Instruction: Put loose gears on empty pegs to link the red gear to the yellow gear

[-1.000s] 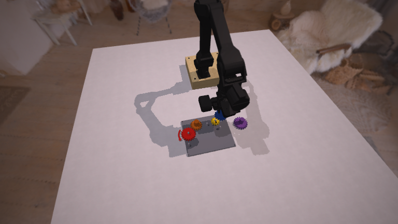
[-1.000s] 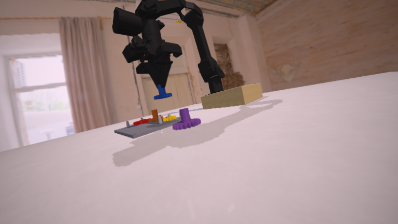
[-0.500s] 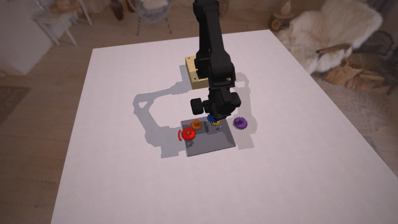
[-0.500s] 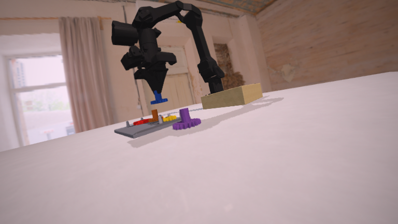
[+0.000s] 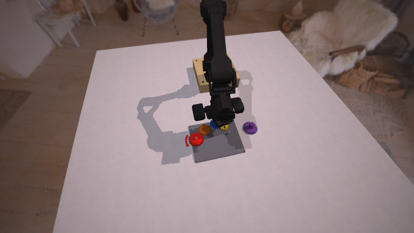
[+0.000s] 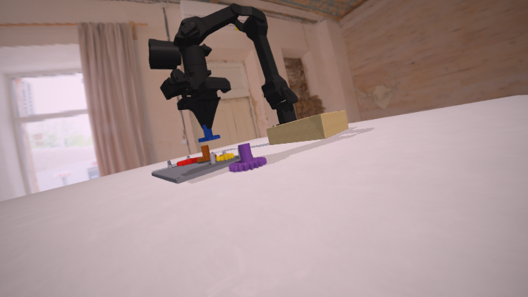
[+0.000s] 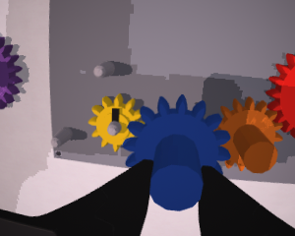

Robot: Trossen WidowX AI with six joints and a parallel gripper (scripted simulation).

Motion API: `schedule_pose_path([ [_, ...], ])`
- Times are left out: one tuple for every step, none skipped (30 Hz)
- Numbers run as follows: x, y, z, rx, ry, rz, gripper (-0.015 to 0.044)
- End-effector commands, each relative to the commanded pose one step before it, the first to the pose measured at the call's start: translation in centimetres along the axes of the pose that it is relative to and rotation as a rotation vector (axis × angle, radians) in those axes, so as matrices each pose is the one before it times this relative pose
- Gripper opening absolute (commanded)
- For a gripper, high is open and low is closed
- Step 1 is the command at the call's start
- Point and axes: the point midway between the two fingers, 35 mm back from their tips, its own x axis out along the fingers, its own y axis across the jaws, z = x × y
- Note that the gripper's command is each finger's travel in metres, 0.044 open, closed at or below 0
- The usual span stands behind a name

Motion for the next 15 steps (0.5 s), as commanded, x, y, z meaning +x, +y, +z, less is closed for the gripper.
schedule_pose_path([
  [-0.100, -0.102, -0.006, -0.0052, 0.00060, -0.00279, 0.0000],
  [0.000, 0.000, 0.000, 0.0000, 0.00000, 0.00000, 0.0000],
  [0.000, 0.000, 0.000, 0.0000, 0.00000, 0.00000, 0.0000],
  [0.000, 0.000, 0.000, 0.0000, 0.00000, 0.00000, 0.0000],
  [0.000, 0.000, 0.000, 0.0000, 0.00000, 0.00000, 0.0000],
  [0.000, 0.000, 0.000, 0.0000, 0.00000, 0.00000, 0.0000],
  [0.000, 0.000, 0.000, 0.0000, 0.00000, 0.00000, 0.0000],
  [0.000, 0.000, 0.000, 0.0042, 0.00000, 0.00000, 0.0000],
  [0.000, -0.001, 0.000, 0.0087, 0.00000, 0.00000, 0.0000],
  [0.000, -0.001, 0.000, 0.0115, 0.00000, 0.00000, 0.0000],
  [0.000, -0.001, 0.000, 0.0150, 0.00000, 0.00000, 0.0000],
  [0.000, -0.001, 0.000, 0.0191, 0.00000, 0.00000, 0.0000],
  [0.000, -0.002, 0.000, 0.0240, 0.00000, 0.00000, 0.0000],
  [0.000, -0.002, 0.000, 0.0225, 0.00000, 0.00000, 0.0000],
  [0.000, -0.001, 0.000, 0.0212, 0.00000, 0.00000, 0.0000],
])
